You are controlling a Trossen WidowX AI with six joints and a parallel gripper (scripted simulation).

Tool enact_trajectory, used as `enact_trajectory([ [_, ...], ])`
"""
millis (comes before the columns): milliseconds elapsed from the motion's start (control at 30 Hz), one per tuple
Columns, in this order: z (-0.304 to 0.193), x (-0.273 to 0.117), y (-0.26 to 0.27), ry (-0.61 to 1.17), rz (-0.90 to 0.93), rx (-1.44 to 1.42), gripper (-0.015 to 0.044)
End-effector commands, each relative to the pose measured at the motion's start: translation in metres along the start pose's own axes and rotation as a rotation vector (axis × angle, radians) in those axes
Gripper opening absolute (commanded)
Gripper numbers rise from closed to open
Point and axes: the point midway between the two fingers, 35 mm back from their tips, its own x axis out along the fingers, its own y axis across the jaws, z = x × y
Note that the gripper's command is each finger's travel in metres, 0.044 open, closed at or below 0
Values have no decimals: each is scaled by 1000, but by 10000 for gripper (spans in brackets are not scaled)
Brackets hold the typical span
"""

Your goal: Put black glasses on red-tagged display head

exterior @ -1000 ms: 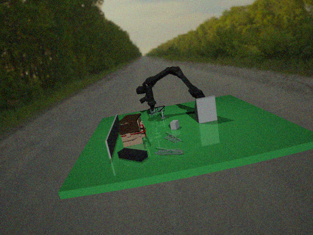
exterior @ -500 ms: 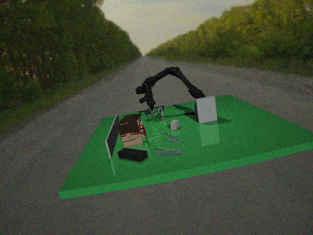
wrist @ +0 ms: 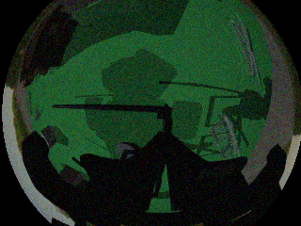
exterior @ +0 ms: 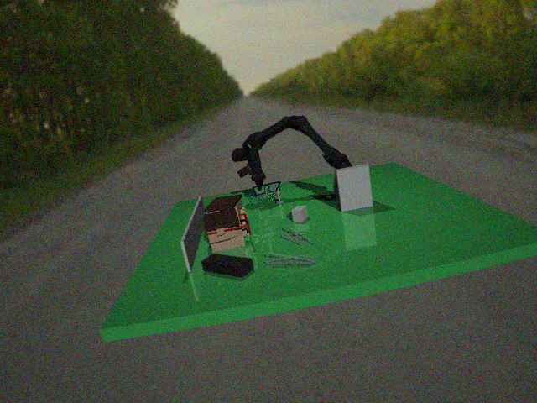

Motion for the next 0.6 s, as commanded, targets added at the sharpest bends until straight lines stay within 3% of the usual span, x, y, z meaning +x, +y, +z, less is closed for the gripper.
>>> enact_trajectory([
  [0, 3, -2, -2, -8, -2, 5, 0],
  [567, 8, -2, -5, -8, -2, 5, 0],
])
